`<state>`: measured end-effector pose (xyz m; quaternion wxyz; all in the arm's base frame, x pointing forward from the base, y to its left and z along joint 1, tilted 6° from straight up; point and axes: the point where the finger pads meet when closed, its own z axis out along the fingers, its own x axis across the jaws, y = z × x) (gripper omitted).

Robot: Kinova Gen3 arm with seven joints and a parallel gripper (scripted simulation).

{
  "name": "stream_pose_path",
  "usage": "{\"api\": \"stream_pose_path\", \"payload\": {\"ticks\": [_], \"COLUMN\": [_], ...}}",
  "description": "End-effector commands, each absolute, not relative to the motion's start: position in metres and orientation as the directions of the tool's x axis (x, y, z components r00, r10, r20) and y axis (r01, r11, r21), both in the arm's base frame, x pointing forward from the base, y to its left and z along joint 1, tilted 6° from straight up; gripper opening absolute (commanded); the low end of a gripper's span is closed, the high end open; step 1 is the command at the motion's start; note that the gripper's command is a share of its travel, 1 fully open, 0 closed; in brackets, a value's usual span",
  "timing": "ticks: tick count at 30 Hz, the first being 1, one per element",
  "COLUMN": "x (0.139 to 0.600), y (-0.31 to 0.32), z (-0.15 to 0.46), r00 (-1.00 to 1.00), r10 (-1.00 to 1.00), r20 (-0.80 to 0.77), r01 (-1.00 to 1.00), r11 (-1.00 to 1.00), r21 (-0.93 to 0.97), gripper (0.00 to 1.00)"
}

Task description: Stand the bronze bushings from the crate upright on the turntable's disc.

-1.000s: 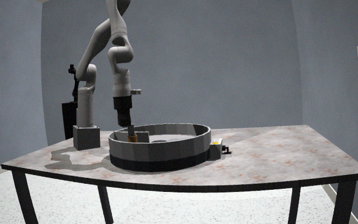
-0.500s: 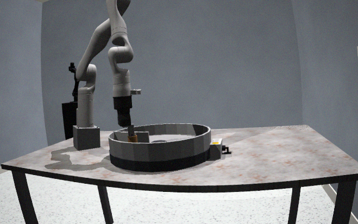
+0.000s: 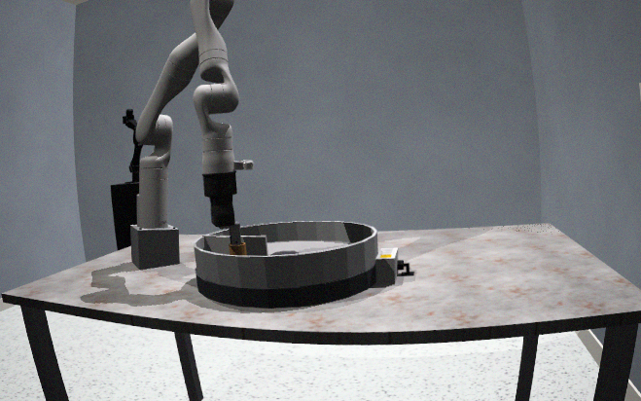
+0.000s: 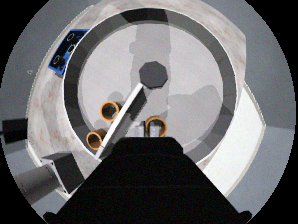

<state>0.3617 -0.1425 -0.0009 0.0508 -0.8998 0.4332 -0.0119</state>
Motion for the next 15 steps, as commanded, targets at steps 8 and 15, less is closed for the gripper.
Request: {"api": "stream_pose_path", "payload": {"ticks": [8,15], "x": [0.3618,0.3619], "y": [-0.1425,-0.1424], "z": [-0.0033,-0.0049], "r00": [0.624,0.624], "r10": [-0.781,-0.781], "r20": [-0.022,-0.022], "r01": [-0.779,-0.779], "r11": [-0.619,-0.619], "r21": [-0.102,-0.102], "gripper": [0.0,0.0]}}
